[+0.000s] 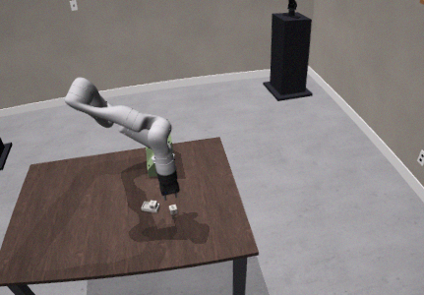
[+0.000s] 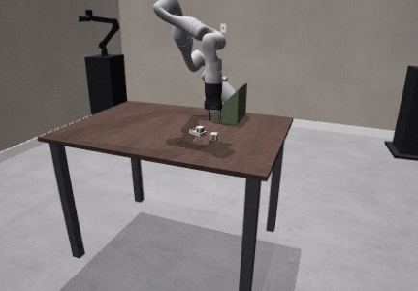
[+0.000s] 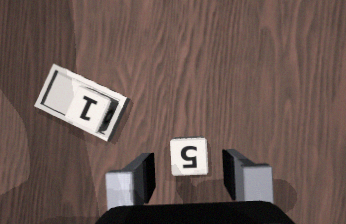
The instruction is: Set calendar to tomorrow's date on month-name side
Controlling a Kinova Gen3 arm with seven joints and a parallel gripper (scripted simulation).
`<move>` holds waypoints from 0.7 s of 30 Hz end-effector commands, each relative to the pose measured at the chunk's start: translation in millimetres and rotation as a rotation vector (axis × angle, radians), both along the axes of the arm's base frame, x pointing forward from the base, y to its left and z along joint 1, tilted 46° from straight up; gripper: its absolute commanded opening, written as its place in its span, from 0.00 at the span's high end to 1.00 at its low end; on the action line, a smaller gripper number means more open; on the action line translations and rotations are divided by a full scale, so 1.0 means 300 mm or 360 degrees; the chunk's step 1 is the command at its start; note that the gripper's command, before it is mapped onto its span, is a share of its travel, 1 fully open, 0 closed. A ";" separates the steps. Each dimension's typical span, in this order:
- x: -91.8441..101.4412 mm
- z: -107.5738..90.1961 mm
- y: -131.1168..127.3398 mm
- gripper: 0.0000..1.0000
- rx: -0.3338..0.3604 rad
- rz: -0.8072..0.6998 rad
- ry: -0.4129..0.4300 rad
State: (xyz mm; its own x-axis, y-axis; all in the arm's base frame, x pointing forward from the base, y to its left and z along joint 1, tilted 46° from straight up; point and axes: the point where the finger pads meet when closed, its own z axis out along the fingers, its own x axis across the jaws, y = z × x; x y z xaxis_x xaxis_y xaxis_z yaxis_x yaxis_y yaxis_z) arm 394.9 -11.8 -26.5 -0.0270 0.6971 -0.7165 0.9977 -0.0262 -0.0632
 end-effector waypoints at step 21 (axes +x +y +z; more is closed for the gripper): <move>-0.001 -0.036 -0.035 0.13 0.0001 0.0002 -0.0002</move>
State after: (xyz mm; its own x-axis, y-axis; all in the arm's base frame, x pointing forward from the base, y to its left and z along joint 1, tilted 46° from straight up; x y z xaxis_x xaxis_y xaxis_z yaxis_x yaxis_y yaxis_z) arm 395.5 -20.5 -35.6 -0.0258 0.6985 -0.7152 0.9980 -0.0239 -0.0593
